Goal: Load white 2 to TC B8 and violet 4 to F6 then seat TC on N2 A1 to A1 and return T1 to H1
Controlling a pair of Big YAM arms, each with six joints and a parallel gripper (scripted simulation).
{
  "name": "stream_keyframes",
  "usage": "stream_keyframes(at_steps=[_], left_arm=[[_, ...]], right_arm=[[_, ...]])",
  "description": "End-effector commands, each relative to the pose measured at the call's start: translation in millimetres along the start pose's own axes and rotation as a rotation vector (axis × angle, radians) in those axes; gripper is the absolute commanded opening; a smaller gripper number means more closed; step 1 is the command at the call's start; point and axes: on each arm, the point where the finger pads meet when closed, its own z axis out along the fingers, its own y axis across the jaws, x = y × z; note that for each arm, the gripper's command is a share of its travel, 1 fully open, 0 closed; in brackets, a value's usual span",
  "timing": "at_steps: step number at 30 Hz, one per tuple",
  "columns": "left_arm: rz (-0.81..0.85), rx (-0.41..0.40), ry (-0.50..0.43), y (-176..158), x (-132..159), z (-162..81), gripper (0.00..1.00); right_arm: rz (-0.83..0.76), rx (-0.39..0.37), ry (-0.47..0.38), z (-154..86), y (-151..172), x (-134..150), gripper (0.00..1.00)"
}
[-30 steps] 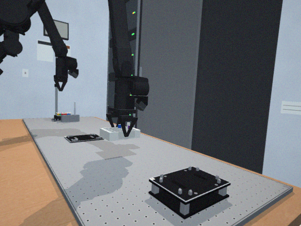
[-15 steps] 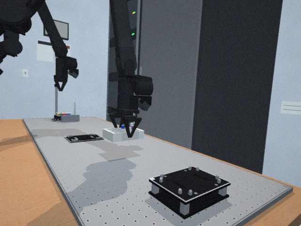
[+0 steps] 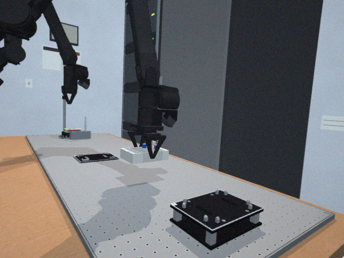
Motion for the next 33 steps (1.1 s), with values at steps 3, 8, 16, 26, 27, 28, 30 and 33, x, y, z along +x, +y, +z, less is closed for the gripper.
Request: stream_keyframes(at_steps=[3, 8, 16, 26, 27, 28, 30, 33], left_arm=[[-0.004, -0.006, -0.02, 1.2, -10.0, -4.2, 0.25], [-0.004, -0.006, -0.02, 1.2, -10.0, -4.2, 0.25], [-0.004, -0.006, -0.02, 1.2, -10.0, -4.2, 0.25], [-0.004, -0.006, -0.02, 1.2, -10.0, -4.2, 0.25], [-0.004, -0.006, -0.02, 1.2, -10.0, -4.2, 0.25], [-0.004, -0.006, -0.02, 1.2, -10.0, -4.2, 0.25], [-0.004, -0.006, -0.02, 1.2, -10.0, -4.2, 0.25], [-0.004, -0.006, -0.02, 1.2, -10.0, -4.2, 0.25]], right_arm=[[-0.007, 0.01, -0.003, -1.1, -18.6, -7.4, 0.0], [-0.006, 0.008, 0.005, 1.7, -26.6, -4.9, 0.0], [-0.007, 0.012, -0.008, -3.4, -37.8, -10.4, 0.0], [-0.005, 0.008, 0.006, 1.9, -53.9, -5.9, 0.0], [-0.005, 0.008, 0.006, 1.9, -53.9, -5.9, 0.0], [-0.005, 0.008, 0.006, 1.9, -53.9, -5.9, 0.0], [-0.01, 0.02, -0.026, -10.8, -59.6, -18.2, 0.0], [-0.006, 0.012, -0.005, -2.2, -63.2, -10.3, 0.0]])
